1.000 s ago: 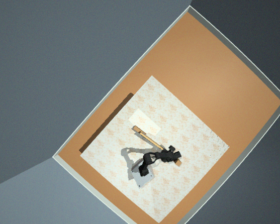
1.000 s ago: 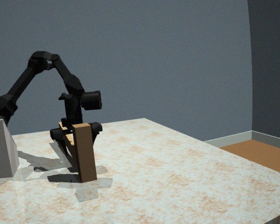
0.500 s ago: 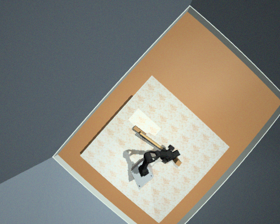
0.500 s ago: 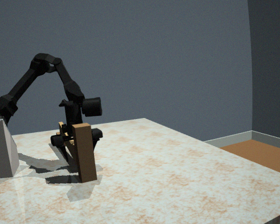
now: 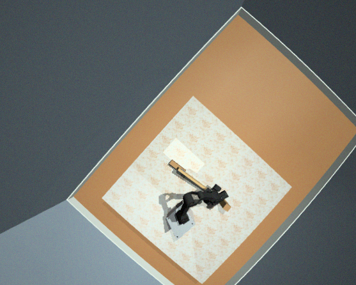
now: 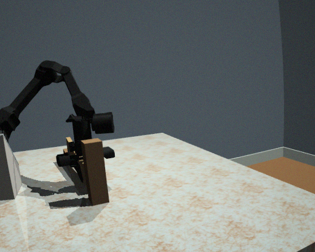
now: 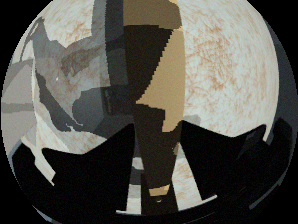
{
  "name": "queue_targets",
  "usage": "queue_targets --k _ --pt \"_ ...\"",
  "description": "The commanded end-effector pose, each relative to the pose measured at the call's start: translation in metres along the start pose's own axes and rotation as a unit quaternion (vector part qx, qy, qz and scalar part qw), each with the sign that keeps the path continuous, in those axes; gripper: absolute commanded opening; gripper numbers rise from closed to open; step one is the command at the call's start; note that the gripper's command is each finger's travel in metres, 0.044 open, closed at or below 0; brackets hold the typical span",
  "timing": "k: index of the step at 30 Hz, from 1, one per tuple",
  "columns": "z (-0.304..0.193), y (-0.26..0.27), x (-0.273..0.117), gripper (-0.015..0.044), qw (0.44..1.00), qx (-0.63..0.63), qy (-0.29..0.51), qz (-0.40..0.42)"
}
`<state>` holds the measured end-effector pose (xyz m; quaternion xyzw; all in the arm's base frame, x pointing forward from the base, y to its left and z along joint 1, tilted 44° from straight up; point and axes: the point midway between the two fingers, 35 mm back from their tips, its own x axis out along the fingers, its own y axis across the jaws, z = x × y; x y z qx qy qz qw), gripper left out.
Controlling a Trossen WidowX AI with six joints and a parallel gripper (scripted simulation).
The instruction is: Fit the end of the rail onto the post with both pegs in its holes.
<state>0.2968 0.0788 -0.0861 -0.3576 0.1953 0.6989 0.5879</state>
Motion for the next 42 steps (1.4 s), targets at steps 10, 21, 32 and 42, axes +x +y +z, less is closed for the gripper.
queue_targets --k 10,21,32,42 --pt "0.0 0.002 0.002 0.0019 1.0 0.004 -0.003 0.002" --pt "0.0 0.002 0.002 0.0 1.0 0.004 -0.003 0.002" --pt "0.0 0.001 -0.004 0.0 1.0 0.004 -0.003 0.002" --pt "0.0 -0.001 -0.009 0.0 1.0 0.004 -0.003 0.002"
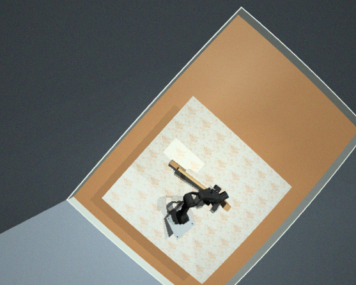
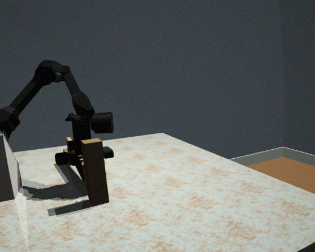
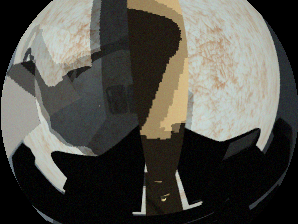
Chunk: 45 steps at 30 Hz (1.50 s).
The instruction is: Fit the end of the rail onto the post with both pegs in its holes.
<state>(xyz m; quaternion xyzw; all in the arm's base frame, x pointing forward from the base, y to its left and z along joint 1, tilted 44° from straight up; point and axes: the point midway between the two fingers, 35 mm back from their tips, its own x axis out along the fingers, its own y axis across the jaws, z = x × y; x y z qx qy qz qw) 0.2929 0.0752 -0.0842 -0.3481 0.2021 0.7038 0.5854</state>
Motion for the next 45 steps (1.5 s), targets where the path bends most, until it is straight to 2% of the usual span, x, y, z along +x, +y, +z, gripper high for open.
queue_targets --k 1,45 --pt "0.0 -0.005 -0.006 0.0 1.0 -0.004 0.001 -0.007" --pt "0.0 -0.008 -0.028 0.0 1.0 -0.005 0.002 -0.007"
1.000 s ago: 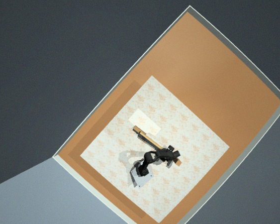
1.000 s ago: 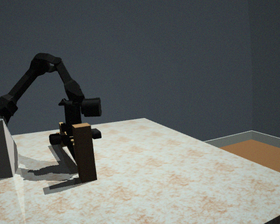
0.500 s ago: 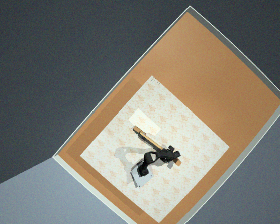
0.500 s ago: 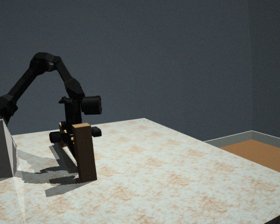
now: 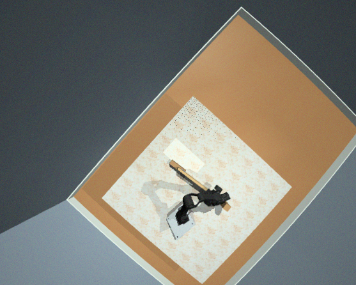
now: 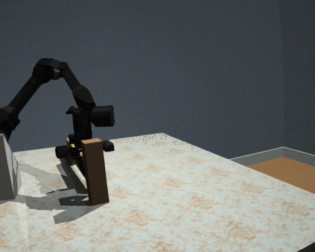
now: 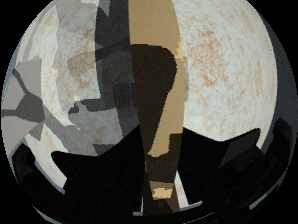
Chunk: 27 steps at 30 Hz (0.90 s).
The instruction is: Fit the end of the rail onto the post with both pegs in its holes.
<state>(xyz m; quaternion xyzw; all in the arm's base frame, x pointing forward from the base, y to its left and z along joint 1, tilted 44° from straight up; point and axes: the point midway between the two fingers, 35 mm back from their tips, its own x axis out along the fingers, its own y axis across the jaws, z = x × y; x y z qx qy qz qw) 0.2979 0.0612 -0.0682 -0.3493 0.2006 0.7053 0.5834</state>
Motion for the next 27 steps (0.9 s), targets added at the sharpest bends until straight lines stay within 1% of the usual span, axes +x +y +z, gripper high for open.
queue_targets --k 1,27 --pt "0.0 -0.004 -0.007 0.0 1.0 -0.002 0.002 -0.009" --pt "0.0 -0.004 -0.016 0.0 1.0 -0.002 0.002 -0.009"
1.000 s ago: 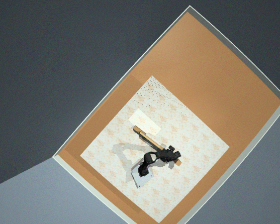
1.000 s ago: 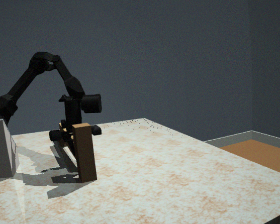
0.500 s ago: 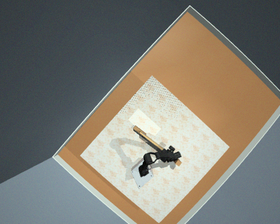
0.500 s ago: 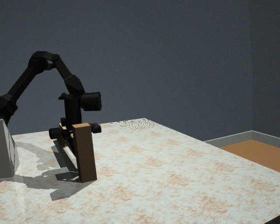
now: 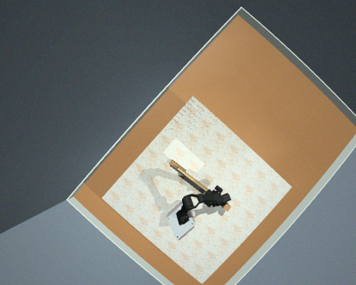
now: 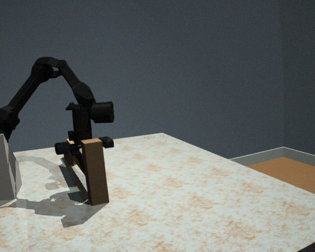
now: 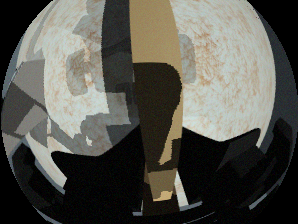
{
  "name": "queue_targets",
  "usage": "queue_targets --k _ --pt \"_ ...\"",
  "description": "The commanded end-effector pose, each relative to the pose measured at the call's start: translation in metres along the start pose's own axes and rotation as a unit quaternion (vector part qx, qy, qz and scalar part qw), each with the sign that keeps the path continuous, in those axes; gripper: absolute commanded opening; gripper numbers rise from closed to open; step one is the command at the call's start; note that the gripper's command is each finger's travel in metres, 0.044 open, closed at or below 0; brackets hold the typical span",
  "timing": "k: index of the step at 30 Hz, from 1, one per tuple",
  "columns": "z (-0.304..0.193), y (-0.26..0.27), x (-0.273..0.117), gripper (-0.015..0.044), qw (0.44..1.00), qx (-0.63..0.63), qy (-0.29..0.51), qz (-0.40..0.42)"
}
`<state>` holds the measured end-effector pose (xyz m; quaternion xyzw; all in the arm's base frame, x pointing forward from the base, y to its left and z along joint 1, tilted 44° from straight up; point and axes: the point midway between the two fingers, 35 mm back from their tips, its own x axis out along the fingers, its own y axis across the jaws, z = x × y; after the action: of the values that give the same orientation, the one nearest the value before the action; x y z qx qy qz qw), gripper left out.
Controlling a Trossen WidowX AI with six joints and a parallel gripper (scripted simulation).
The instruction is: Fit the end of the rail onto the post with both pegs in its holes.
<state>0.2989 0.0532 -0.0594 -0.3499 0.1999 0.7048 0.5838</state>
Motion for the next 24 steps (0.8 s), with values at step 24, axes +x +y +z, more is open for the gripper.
queue_targets --k 24 --pt "-0.0003 -0.0004 -0.0018 0.0 1.0 -0.001 0.002 -0.008"
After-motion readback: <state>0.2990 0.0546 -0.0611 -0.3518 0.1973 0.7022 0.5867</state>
